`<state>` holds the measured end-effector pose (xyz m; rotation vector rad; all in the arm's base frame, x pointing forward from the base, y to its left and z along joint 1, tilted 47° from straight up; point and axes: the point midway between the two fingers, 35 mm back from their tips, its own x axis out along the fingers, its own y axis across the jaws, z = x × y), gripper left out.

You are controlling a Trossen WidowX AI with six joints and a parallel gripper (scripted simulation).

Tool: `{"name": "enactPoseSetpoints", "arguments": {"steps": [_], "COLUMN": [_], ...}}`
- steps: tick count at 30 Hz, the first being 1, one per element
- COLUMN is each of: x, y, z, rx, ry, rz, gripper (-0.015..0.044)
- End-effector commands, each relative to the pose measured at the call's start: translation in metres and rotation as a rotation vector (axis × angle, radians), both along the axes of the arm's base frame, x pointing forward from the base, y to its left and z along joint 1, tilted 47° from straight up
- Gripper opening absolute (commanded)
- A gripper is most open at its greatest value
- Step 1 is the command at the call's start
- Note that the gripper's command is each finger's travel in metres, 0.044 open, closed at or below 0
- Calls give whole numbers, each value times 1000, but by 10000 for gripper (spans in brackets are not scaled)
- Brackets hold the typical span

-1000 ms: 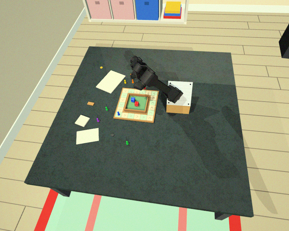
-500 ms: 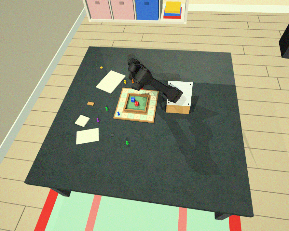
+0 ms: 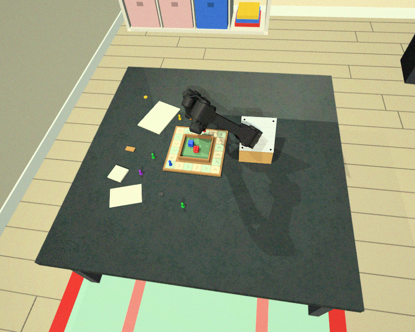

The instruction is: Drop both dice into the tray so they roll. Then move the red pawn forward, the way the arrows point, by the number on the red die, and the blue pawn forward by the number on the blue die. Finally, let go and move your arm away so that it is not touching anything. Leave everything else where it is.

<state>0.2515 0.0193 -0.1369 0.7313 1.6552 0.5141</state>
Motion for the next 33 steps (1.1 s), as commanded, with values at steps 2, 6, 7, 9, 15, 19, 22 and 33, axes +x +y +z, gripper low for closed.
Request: {"name": "enactPoseSetpoints", "arguments": {"steps": [2,6,7,9,15,19,22,33], "x": [-4,-5,-5,0,0,0,0,8], "y": [7,11,12,7,7,7,7,-22], "z": [-5,-10,-10,-7,-7,-7,-7,30], "rx": [7,7,7,0,0,0,0,-1], "ry": [12,12,12,-3,-3,-3,-3,18], "rz": [-4,-4,-4,1,1,1,1,-10], "gripper": [0,0,0,53,210,315,394,387]}}
